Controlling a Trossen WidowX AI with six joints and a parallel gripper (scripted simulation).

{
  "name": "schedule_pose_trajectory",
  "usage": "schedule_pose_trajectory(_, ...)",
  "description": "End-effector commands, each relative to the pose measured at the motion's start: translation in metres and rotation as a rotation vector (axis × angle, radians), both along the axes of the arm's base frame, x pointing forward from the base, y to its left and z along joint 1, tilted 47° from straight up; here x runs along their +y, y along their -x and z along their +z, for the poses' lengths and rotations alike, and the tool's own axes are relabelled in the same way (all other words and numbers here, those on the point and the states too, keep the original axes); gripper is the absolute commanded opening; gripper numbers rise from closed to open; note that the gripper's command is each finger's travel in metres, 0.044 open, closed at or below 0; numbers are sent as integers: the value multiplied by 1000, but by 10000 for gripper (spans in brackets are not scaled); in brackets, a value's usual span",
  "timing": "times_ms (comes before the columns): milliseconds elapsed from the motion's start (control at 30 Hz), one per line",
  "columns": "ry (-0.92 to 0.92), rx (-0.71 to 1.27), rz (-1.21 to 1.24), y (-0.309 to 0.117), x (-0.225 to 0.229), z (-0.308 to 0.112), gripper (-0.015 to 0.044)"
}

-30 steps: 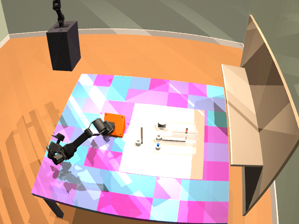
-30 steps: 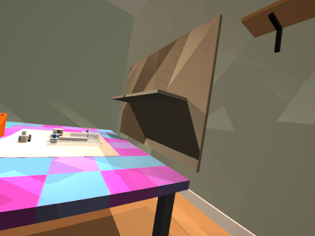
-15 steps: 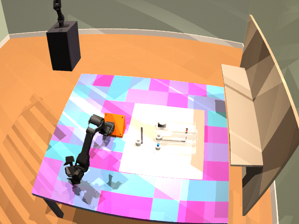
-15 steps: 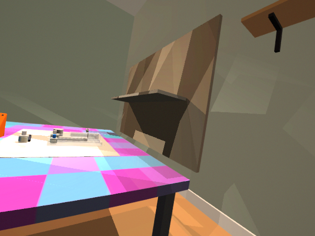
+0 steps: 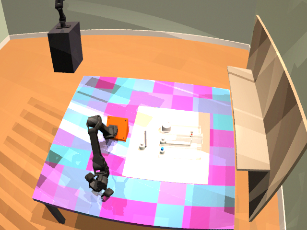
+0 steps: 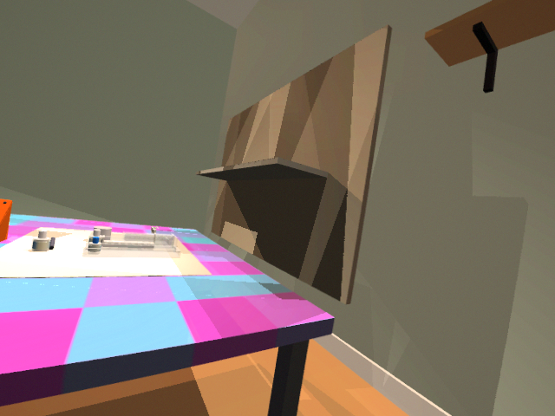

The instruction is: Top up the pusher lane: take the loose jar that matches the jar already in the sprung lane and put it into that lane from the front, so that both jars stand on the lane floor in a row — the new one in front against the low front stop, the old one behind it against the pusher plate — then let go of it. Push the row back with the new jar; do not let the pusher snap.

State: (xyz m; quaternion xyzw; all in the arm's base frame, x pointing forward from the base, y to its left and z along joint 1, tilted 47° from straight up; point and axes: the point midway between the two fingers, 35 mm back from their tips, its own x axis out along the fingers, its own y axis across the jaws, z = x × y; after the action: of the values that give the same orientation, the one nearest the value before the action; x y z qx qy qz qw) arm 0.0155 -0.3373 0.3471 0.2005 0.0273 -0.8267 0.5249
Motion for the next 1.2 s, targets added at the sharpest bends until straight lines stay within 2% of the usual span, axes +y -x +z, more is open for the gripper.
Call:
schedule_pose_trajectory(0,-37,29,147,-44,8,-5,440)
schedule_pose_trajectory(300,-256,179,484,-148,49,-66,440)
schedule_pose_trajectory(467,-415,339,718,-203,101,-115,440)
schedule_pose_trajectory(667,-550,542,911,-236,165,-162,440)
schedule_pose_trajectory(900,-660,902,1118,-245,256,-213,440)
schedule_pose_trajectory(1167,-631,1391,1262,-206,335,-242,440)
